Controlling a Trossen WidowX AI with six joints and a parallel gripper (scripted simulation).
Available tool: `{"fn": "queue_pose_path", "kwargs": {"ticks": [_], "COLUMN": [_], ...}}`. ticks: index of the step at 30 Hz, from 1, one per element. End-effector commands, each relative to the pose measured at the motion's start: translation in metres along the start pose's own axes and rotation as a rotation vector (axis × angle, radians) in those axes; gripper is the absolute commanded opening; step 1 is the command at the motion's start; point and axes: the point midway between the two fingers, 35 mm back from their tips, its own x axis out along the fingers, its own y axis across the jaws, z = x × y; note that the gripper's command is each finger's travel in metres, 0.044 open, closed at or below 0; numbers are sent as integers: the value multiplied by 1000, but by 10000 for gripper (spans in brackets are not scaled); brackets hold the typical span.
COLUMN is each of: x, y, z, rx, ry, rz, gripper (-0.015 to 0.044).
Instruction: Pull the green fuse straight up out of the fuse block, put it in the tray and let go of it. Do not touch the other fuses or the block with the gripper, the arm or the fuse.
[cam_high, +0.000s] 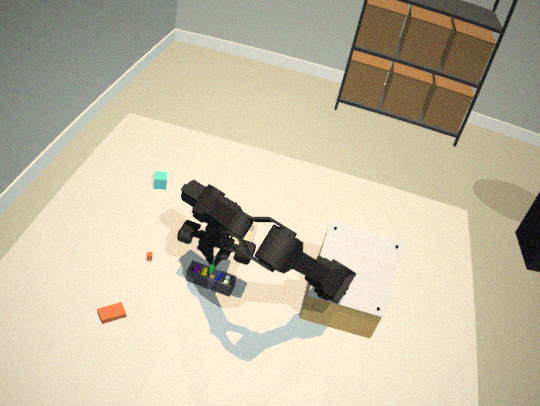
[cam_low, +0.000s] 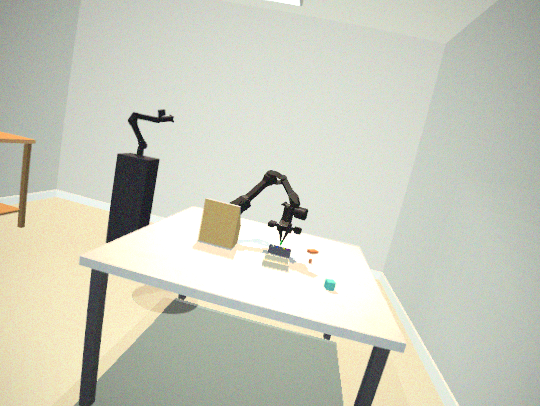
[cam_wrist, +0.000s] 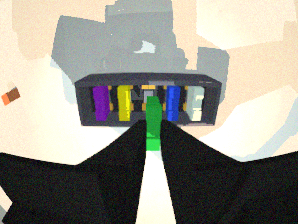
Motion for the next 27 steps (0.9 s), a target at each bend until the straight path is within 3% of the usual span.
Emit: {"fn": "queue_pose_path", "kwargs": {"ticks": [1, 14, 27], "x": [-8, -20, -26], "y": [1, 2, 19], "z": [1, 4, 71], "rx": [-4, -4, -2], "ry": [-4, -5, -20], "rz": [5, 6, 10], "gripper": [0, 0, 0]}}
